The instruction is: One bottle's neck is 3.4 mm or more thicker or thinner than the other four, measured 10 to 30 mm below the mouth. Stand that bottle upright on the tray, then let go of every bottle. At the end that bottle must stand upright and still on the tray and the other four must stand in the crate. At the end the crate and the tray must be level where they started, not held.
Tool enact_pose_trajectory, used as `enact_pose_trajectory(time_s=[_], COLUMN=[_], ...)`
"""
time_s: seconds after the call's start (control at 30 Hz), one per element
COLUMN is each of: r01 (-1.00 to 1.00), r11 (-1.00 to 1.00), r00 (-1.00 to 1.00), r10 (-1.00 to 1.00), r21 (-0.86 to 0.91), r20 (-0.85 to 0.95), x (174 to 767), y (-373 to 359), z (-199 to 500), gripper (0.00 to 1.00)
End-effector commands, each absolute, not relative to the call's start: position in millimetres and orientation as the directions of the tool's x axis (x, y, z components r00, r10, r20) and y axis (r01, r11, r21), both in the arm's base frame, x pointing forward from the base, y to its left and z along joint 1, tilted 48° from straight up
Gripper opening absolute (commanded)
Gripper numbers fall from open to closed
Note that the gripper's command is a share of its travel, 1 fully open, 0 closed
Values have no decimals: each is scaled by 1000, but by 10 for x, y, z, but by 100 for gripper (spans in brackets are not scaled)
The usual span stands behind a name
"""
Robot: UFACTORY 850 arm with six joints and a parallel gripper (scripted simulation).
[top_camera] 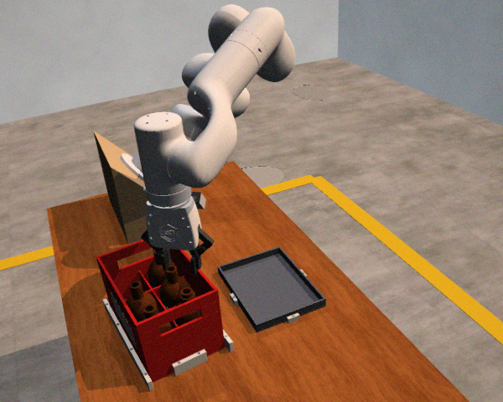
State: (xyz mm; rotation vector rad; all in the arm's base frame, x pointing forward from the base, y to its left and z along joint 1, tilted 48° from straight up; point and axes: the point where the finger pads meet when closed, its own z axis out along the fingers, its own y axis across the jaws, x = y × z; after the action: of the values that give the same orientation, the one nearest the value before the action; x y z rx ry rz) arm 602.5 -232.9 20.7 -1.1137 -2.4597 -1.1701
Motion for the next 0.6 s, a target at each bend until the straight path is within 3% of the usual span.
enact_pose_trajectory(time_s=[0.0,0.57], r01=[704,704], r11=[403,403], r00=[-697,-697], r10=[549,549], r21=[584,585], r20=[461,461], x=[6030,6042], y=[-2338,-2272], z=[213,157], gripper=[65,65])
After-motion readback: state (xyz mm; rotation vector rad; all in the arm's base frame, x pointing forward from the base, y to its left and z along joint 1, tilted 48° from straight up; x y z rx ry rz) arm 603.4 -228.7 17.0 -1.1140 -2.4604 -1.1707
